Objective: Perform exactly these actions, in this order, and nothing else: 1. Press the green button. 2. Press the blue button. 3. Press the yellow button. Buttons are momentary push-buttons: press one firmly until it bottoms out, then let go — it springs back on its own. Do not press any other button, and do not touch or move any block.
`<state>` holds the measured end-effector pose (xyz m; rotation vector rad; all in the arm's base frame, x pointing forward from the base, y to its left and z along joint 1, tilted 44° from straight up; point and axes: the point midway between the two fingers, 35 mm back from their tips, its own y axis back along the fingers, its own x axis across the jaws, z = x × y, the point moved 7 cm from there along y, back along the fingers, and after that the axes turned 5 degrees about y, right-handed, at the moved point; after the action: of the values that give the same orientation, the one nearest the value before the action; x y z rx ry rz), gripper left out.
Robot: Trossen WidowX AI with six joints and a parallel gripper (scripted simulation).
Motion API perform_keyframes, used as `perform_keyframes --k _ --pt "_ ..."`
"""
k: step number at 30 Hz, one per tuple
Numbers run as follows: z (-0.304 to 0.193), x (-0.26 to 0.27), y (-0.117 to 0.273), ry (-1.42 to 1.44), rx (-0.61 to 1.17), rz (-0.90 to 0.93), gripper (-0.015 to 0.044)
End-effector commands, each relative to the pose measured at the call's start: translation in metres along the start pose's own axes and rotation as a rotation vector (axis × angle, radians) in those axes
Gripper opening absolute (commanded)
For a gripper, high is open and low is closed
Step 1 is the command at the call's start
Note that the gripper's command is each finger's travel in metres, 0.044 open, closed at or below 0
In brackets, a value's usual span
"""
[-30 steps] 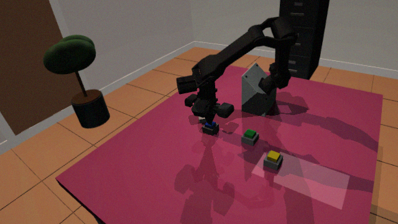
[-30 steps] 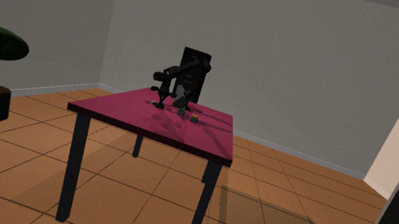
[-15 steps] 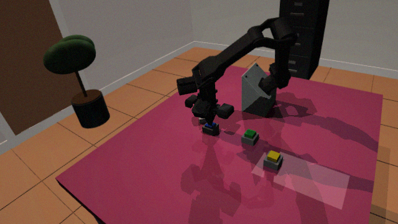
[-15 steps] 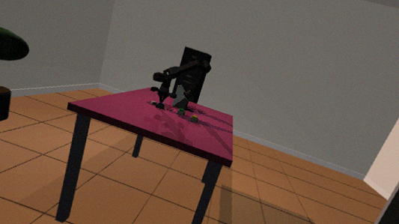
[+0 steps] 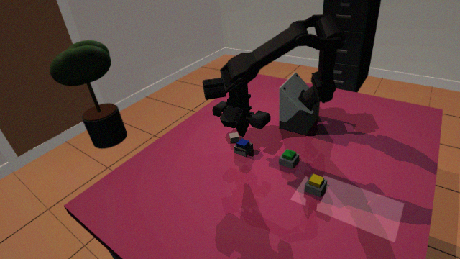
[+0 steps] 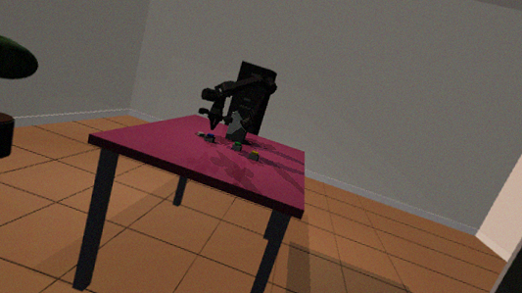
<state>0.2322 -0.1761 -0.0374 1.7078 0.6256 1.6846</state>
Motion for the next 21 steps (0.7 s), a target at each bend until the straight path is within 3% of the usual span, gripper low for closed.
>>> perform_keyframes --k 1,4,10,14,21 --pt "0.001 -0.001 0.022 0.004 0.003 -0.004 0.002" --pt "0.0 0.0 0.059 0.003 0.004 -0.005 0.002" --pt "0.008 0.011 0.063 0.001 0.004 -0.012 0.002" --pt "0.049 0.082 0.069 -0.006 0.0 -0.039 0.002" --pt "0.075 0.213 0.065 -0.001 -0.005 -0.021 0.002"
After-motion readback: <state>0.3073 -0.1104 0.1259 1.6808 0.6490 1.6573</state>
